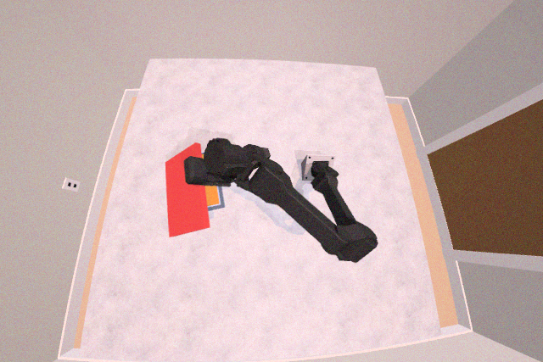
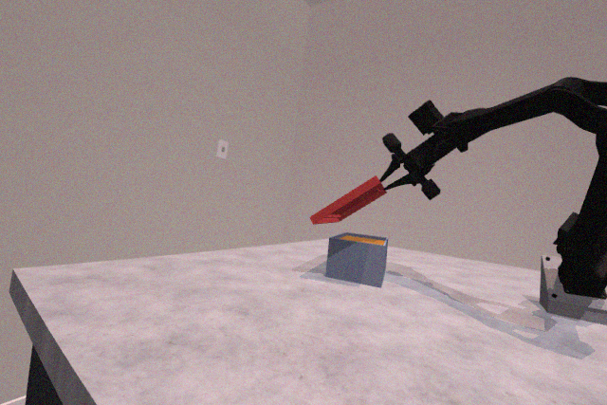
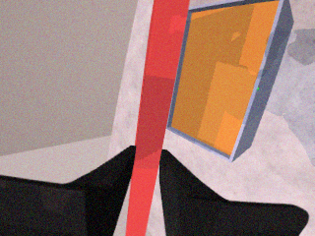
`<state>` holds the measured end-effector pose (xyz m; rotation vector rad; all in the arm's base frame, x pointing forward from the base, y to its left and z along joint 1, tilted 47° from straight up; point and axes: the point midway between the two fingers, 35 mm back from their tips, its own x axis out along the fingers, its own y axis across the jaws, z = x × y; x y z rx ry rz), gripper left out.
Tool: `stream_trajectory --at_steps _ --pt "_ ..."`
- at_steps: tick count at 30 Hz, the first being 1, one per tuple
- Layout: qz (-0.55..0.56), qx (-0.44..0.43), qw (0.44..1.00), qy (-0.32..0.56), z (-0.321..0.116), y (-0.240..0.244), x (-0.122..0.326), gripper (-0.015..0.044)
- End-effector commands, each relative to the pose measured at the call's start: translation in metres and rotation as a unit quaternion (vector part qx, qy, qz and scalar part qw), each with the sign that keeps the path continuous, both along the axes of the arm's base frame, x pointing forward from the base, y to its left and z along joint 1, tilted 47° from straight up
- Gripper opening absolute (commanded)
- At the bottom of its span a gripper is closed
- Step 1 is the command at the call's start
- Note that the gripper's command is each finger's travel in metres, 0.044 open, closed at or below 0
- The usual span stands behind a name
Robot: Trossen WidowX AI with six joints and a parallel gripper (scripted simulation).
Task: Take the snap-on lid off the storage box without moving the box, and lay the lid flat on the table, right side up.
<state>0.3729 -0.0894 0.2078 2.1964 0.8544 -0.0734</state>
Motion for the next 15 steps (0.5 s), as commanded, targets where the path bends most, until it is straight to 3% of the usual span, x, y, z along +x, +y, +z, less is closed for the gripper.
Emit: stream_trajectory --at_steps 1,15 --pt "-0.003 -0.003 1.000 -0.003 0.010 0.005 -0.004 0.0000" --pt "-0.003 -0.003 1.000 -0.003 0.029 0.024 -0.013 0.0000"
